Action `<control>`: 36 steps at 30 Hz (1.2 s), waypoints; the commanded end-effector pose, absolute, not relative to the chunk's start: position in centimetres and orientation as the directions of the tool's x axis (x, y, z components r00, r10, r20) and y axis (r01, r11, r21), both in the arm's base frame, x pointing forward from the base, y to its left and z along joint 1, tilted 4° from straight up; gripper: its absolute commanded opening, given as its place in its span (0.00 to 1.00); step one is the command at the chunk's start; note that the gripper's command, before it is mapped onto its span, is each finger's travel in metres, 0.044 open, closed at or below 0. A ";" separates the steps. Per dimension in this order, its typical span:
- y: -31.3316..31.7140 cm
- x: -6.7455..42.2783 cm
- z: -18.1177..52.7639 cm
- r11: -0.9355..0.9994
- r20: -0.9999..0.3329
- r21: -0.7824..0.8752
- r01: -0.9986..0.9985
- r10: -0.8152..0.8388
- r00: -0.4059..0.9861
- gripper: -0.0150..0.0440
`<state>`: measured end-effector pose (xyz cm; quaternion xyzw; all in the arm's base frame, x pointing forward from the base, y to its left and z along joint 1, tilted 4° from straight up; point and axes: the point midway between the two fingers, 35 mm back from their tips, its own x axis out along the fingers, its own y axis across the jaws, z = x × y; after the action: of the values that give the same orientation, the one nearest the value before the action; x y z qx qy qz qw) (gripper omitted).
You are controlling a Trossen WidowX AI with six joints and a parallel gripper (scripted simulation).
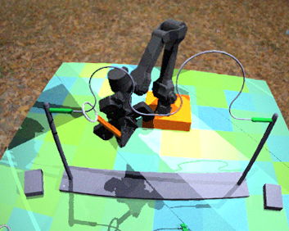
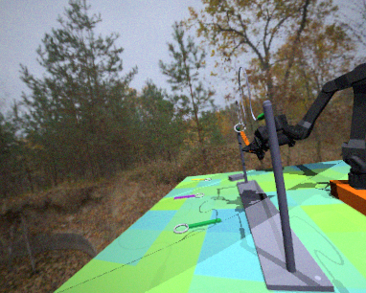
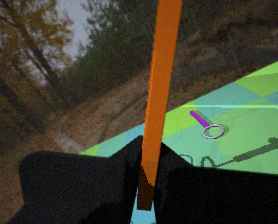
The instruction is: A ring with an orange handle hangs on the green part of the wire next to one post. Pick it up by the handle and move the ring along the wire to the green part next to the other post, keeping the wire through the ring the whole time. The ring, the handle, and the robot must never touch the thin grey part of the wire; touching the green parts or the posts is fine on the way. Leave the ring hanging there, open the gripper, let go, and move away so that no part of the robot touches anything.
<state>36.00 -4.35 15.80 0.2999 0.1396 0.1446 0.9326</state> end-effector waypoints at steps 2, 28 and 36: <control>-3.6 35.2 17.3 0.731 -0.197 0.658 -0.178 0.396 0.897 0.00; -1.6 31.3 23.4 0.423 -0.246 0.903 -0.072 0.648 0.720 0.00; -1.2 30.9 25.0 0.330 -0.210 0.943 -0.041 0.688 0.695 0.00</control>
<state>30.90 -1.36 24.04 0.5171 0.3097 0.2346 0.7627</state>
